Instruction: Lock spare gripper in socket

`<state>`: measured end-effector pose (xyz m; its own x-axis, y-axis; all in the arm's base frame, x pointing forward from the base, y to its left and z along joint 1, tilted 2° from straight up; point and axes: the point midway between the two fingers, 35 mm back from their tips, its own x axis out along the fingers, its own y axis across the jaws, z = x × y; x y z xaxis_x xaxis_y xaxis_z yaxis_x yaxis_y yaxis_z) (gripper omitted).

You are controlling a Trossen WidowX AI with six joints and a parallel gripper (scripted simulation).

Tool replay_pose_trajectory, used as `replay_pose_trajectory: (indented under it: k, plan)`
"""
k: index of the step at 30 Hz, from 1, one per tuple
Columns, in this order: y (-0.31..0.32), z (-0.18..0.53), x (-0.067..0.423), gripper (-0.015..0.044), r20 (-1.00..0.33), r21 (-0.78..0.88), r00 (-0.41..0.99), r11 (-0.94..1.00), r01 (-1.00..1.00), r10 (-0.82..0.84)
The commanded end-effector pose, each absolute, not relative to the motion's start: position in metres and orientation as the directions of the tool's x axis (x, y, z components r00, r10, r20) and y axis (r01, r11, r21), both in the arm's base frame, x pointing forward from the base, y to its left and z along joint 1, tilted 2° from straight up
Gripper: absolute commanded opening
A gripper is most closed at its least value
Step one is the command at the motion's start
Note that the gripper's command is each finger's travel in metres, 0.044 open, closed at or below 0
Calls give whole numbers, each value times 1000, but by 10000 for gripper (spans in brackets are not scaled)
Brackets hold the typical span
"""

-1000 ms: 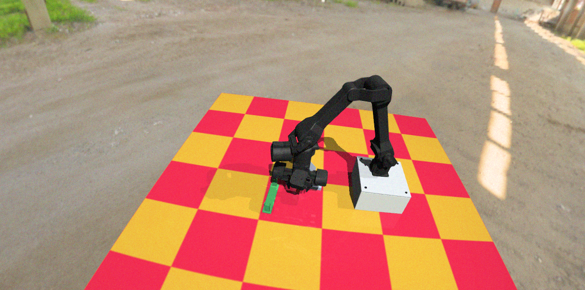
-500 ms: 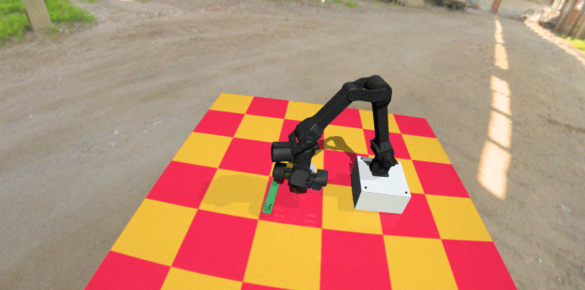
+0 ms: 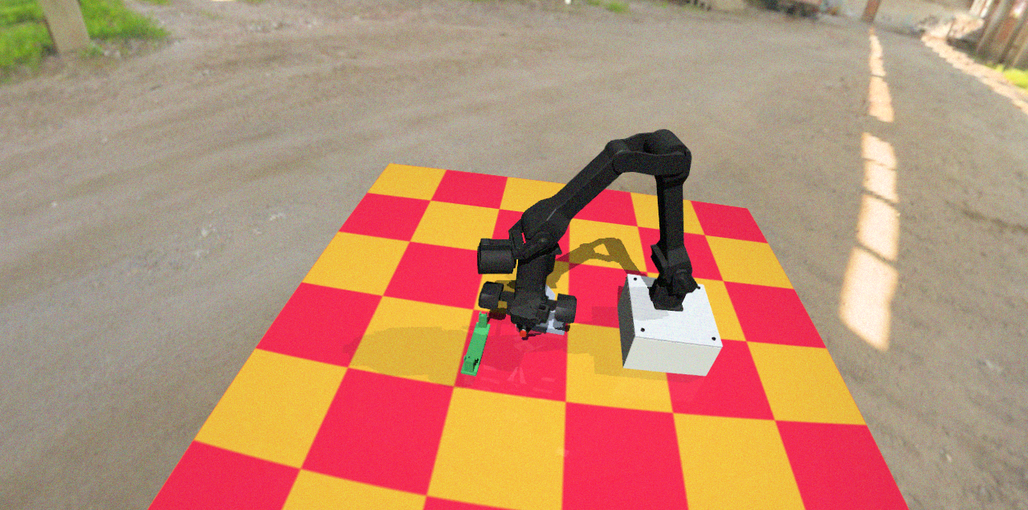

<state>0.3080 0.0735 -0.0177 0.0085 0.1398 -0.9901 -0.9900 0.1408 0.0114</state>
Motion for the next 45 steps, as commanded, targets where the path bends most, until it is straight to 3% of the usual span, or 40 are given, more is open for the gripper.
replay_pose_trajectory:
  k: [1, 45]
  plan:
    - [76, -15, 307, 0, -982, 14, 11, 130, -991, 190]
    - [110, -5, 312, 0, -975, 9, 19, 127, -992, 220]
